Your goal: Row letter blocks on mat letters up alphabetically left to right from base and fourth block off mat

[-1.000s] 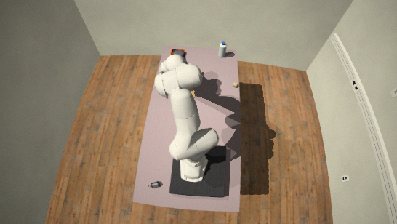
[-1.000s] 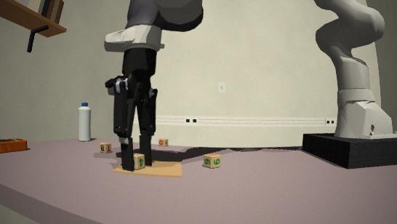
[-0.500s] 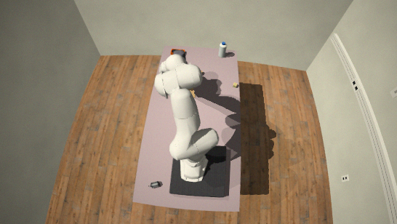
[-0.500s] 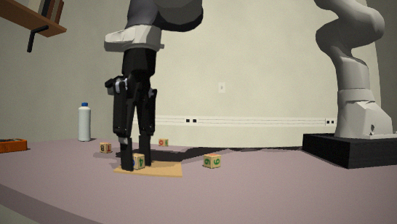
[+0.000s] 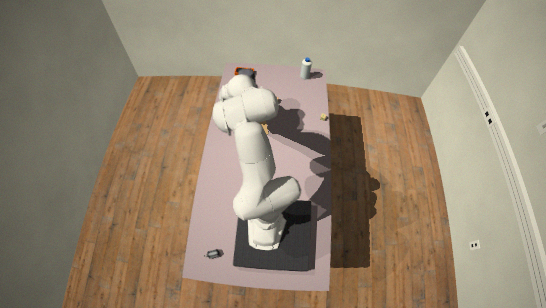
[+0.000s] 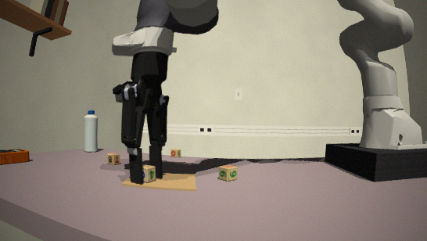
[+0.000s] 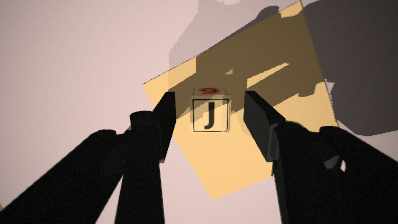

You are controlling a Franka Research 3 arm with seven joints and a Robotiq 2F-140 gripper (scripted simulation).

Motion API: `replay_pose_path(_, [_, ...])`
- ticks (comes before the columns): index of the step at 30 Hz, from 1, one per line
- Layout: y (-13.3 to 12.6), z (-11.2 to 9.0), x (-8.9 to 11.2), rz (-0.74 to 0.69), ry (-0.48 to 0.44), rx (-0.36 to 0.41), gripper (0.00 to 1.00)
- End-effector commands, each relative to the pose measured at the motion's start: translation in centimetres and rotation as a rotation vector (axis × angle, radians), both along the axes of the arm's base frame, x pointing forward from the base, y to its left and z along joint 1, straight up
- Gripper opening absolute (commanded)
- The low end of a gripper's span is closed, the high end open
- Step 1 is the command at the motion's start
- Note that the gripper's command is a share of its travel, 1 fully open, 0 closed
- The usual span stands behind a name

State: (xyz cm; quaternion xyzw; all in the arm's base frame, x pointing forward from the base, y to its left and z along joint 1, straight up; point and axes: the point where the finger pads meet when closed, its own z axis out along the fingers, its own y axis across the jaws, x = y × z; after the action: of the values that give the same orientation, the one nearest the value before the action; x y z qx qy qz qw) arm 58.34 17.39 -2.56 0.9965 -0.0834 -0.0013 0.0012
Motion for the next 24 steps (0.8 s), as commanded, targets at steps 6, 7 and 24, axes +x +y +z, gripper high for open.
replay_pose_path(6, [0.01,0.07,0.18,0.003,-0.004,0.001,0.35])
replay_pose_path(7, [0.01,0.07,0.18,0.003,-0.004,0.001,0.35])
replay_pose_path(24, [0.01,0.07,0.18,0.003,-0.004,0.001,0.24])
